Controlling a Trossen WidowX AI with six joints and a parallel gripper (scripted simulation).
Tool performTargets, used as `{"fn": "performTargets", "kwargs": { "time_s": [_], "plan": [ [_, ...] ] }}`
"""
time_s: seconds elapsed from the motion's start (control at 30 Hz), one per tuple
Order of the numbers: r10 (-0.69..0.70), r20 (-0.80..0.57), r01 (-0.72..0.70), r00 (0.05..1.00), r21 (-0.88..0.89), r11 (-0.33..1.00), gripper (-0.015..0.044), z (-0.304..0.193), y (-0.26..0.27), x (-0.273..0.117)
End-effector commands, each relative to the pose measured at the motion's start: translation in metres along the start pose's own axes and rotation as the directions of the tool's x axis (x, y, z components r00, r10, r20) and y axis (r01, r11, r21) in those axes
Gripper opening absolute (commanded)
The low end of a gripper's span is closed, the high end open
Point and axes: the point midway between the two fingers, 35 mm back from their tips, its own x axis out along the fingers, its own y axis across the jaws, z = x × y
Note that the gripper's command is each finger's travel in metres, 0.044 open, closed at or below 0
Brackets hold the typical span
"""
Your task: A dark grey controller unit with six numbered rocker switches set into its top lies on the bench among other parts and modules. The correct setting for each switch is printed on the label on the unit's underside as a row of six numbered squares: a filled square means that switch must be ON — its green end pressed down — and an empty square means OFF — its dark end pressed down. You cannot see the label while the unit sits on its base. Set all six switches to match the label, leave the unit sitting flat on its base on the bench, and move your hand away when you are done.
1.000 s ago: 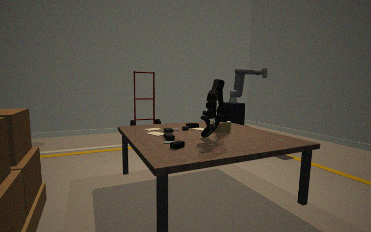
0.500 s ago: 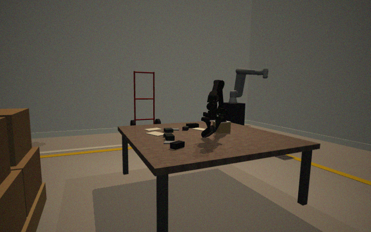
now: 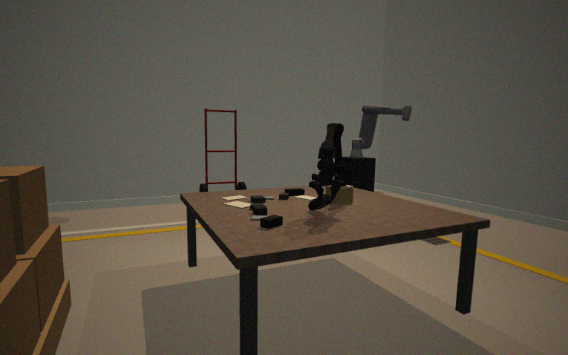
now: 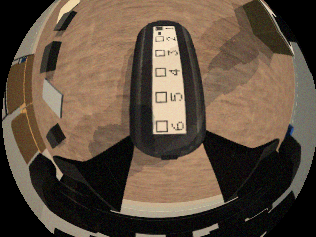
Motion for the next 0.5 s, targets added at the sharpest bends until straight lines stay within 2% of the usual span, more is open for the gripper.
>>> {"fn": "performTargets", "kwargs": {
  "time_s": [0.0,0.47],
  "plan": [
    [-0.014,0.019,0.014,1.0,0.014,1.0,0.0338,0.0034,-0.0006,0.0078],
    [-0.014,0.019,0.014,1.0,0.014,1.0,0.0338,-0.0015,-0.0007,0.0178]
  ]
}}
